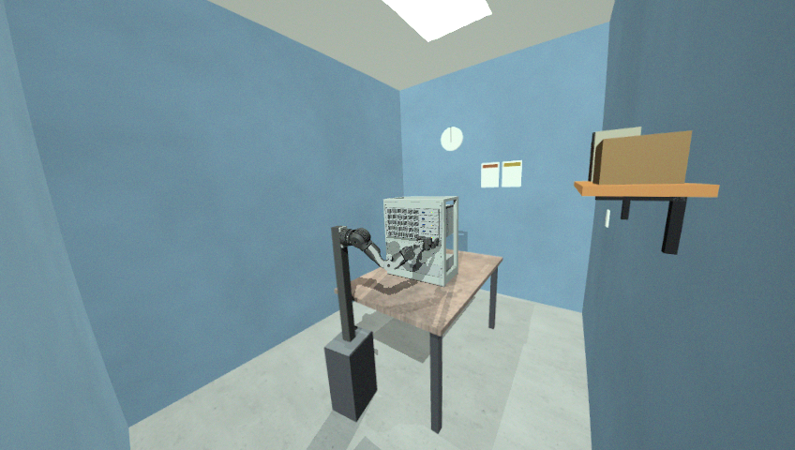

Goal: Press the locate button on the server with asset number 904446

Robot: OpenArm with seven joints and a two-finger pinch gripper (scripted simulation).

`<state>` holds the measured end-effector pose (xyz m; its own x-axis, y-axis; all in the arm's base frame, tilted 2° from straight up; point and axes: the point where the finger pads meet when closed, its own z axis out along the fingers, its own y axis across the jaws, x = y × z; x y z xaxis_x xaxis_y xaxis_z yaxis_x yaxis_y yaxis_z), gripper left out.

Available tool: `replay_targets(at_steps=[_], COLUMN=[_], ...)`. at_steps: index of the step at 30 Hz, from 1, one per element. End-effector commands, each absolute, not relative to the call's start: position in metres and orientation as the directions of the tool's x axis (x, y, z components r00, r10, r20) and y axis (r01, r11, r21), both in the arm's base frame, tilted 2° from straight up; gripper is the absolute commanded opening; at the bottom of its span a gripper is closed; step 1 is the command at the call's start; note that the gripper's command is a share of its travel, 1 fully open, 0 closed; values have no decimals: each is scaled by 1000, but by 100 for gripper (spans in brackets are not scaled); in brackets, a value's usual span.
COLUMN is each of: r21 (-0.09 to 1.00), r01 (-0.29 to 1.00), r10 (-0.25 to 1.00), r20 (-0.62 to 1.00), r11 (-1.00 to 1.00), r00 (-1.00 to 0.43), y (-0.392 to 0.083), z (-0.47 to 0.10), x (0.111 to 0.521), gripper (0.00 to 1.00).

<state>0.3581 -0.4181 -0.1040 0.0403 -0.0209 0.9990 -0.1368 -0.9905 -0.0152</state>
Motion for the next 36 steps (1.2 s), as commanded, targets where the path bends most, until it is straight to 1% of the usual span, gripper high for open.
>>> replay_targets(at_steps=[1,13,36], r21=[-7,-7,-7], r01=[-144,-144,-144], r10=[-13,-13,-13], r20=[999,999,999], r11=[-990,-990,-990], r00=[40,40,40], y=[-420,-421,-427], z=[-103,-103,-105], x=[359,365,408], gripper=[60,60,60])
